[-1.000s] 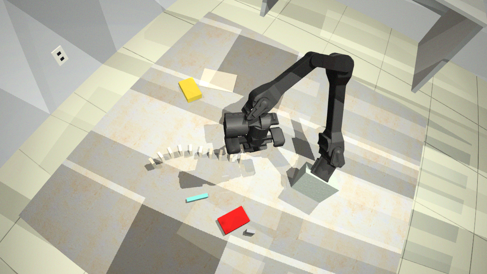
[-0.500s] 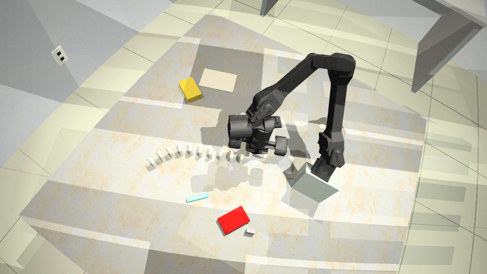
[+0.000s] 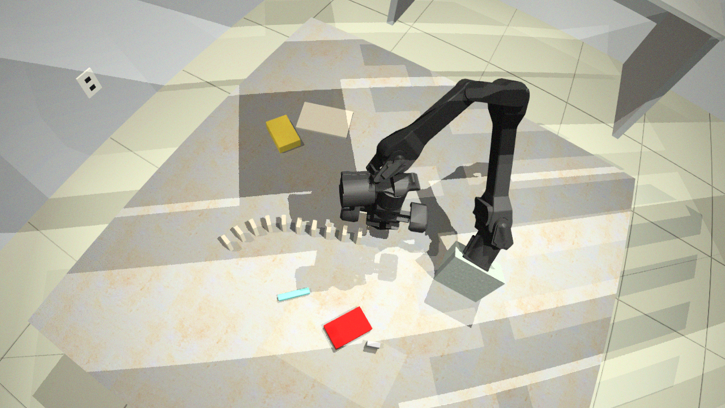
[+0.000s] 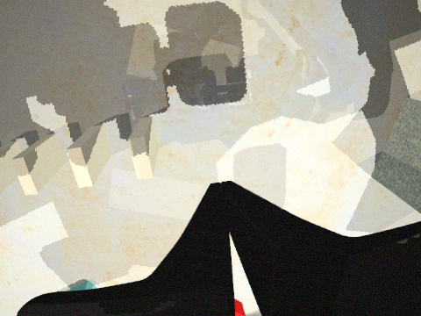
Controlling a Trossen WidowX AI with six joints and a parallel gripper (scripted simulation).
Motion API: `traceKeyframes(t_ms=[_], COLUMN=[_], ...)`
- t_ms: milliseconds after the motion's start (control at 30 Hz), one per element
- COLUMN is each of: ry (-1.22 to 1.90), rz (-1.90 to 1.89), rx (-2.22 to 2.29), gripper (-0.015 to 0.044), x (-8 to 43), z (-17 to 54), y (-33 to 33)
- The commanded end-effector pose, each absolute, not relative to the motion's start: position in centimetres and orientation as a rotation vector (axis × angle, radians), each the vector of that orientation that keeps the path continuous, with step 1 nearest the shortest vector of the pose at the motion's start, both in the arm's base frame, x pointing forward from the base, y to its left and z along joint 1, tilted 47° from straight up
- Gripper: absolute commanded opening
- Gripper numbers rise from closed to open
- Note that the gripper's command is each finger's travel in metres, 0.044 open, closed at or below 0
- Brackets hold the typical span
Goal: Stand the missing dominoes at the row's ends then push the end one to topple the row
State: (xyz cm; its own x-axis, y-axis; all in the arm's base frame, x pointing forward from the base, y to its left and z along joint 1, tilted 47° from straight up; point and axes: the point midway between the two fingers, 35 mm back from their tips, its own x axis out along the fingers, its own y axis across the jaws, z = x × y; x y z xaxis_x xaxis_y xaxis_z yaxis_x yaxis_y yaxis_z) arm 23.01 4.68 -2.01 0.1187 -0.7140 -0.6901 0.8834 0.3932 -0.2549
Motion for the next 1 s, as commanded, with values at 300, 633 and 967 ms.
traceKeyframes(t_ms=[300, 633, 967], ry=[0.842, 0.842, 0.839], rz=[-1.185, -1.185, -1.186], rx=[0.244, 0.245, 0.241], gripper=[0.0, 0.0, 0.0], x=[23.0, 23.1, 24.1], z=[-2.0, -2.1, -7.5], y=[4.6, 4.6, -1.2])
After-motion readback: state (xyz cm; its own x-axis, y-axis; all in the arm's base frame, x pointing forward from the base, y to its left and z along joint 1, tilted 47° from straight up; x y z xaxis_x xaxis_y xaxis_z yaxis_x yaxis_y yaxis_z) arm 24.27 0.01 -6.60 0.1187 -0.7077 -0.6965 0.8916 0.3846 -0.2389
